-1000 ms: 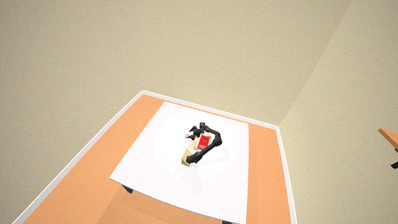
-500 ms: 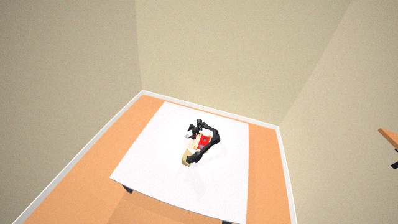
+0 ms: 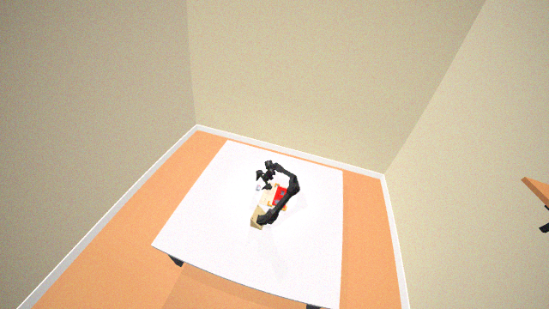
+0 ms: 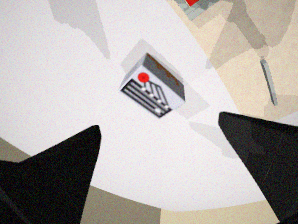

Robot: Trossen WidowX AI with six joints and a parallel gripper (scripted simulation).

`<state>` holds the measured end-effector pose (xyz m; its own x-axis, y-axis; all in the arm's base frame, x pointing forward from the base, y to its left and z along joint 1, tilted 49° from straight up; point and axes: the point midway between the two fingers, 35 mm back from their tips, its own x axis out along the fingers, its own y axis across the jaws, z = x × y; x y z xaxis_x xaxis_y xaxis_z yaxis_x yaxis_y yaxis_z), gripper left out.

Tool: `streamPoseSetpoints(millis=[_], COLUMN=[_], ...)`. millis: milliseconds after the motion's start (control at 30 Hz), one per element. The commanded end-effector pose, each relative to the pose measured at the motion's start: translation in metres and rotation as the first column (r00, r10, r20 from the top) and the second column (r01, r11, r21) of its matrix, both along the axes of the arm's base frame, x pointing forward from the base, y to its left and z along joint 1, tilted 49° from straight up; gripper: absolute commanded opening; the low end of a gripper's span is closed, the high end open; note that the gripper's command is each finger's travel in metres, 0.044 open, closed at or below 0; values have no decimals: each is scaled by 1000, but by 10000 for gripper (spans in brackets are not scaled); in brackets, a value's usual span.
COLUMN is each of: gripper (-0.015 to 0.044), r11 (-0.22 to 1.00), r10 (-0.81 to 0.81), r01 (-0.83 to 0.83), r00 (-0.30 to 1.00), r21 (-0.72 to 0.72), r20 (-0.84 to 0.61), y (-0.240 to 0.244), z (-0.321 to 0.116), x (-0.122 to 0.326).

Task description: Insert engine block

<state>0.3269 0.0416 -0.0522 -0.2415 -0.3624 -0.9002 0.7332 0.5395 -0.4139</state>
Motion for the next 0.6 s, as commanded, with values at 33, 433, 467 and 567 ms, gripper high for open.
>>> streamPoseSetpoints(millis=[33, 433, 467, 567], gripper=[440, 440, 440, 440], r11=[988, 873, 858, 810], r10=[145, 441, 462, 520], r01=[-148, -478, -504, -578], r00=[987, 858, 841, 786], r21=[-42, -96, -98, -98], r20=[-71, -265, -282, -335], y=[6, 22, 24, 28], z=[1, 10, 11, 14], x=[1, 5, 5, 7])
